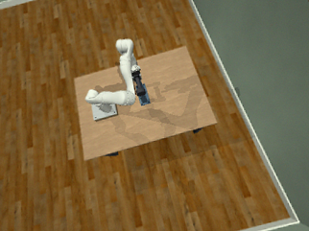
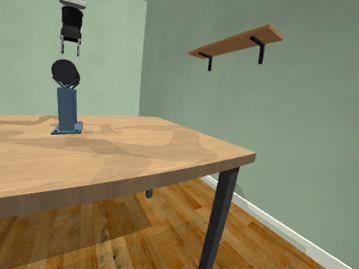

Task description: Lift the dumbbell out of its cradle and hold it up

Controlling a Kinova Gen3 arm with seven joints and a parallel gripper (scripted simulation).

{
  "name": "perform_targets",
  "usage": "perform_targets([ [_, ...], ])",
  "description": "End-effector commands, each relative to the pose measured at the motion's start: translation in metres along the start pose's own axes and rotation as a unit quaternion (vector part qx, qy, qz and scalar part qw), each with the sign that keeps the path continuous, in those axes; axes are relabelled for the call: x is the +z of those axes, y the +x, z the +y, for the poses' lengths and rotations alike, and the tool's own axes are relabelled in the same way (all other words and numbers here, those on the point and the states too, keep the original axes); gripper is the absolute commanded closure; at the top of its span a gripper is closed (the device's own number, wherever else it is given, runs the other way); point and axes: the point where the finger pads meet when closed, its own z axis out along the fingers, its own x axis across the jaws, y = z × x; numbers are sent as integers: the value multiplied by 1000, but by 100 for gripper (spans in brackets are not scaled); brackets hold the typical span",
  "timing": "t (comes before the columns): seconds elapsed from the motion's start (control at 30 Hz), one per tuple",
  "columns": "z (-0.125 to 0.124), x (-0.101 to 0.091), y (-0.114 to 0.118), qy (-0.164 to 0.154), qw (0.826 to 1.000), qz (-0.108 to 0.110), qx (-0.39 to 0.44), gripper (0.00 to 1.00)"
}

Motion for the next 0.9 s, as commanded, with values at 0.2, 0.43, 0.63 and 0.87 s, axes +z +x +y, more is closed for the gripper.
perform_targets([
  [0.2, 4, -3, 6, -12, 1000, 0, 20, 0],
  [0.43, 5, -4, 7, -15, 1000, 1, 23, 0],
  [0.63, 5, -3, 7, -15, 1000, 1, 23, 0],
  [0.87, 6, 27, 9, -17, 1000, -1, 22, 0],
])
